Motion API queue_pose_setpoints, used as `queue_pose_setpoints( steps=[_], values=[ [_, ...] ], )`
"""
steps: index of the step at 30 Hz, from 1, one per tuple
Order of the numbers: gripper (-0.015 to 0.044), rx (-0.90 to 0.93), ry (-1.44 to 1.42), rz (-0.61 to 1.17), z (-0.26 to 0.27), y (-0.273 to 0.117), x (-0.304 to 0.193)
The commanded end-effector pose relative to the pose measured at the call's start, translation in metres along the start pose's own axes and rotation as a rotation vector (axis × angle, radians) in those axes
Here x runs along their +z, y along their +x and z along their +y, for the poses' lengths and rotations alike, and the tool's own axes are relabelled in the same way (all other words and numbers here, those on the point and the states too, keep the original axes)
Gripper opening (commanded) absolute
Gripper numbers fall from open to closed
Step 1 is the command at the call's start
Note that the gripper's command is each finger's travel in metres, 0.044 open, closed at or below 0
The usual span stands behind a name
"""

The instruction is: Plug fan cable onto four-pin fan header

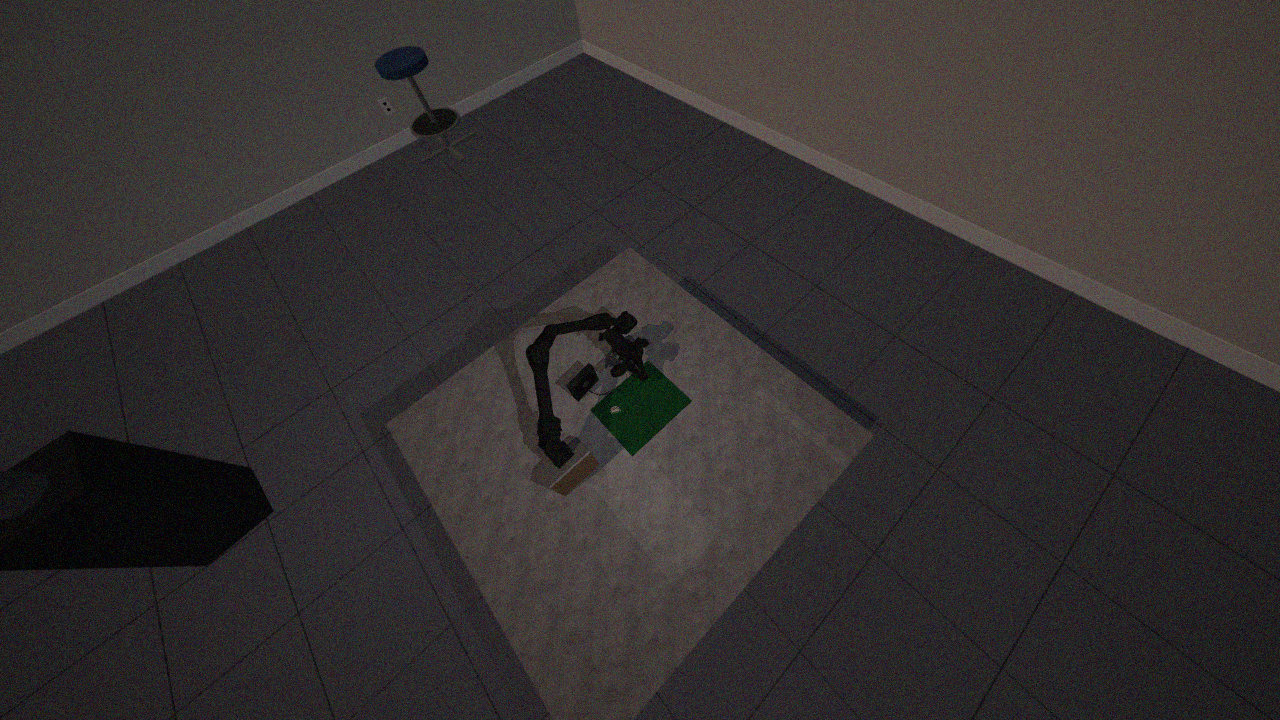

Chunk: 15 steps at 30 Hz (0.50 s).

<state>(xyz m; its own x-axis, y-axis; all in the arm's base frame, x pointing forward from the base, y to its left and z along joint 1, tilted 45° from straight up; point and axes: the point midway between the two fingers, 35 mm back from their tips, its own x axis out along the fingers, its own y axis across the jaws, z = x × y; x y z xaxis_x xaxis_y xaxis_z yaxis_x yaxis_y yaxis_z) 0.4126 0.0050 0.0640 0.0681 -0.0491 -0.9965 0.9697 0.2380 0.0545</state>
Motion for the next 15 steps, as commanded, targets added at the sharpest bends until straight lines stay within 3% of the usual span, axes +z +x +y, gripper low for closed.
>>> queue_pose_setpoints(
  steps=[1, 15],
  values=[
    [0.0000, 0.009, 0.018, -0.067, 0.0006, -0.0023, 0.0011],
    [0.0000, 0.051, 0.057, -0.253, 0.0038, -0.0103, -0.0016]
  ],
)
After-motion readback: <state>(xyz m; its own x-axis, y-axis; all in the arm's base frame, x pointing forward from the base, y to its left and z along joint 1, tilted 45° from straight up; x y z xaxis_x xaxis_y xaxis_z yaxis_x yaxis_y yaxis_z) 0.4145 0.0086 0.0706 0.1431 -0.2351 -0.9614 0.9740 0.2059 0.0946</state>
